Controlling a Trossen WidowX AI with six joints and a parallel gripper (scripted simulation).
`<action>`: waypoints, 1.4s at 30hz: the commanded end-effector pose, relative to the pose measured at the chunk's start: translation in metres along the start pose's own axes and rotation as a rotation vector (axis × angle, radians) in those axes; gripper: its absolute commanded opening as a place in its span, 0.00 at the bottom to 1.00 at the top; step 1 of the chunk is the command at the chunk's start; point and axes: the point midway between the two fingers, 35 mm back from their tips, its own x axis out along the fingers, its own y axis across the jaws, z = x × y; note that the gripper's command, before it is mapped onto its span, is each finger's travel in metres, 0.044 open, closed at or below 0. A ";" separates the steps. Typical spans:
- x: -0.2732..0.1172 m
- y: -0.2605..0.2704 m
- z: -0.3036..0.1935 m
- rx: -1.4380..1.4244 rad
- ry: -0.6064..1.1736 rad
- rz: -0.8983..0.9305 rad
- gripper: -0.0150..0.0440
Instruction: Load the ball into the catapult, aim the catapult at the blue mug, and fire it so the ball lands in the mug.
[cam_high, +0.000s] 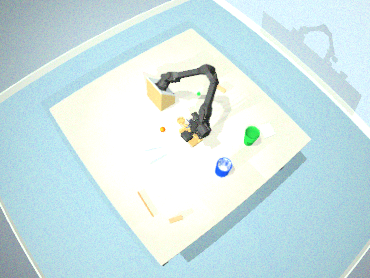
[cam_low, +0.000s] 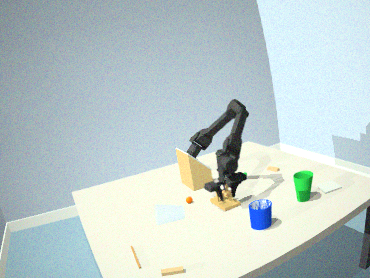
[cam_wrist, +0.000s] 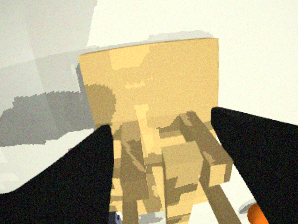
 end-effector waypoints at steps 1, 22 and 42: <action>-0.003 0.000 0.001 -0.004 -0.001 -0.002 0.92; -0.141 -0.005 0.003 0.006 -0.014 -0.009 1.00; -0.031 -0.122 -0.162 0.006 0.003 -0.008 0.76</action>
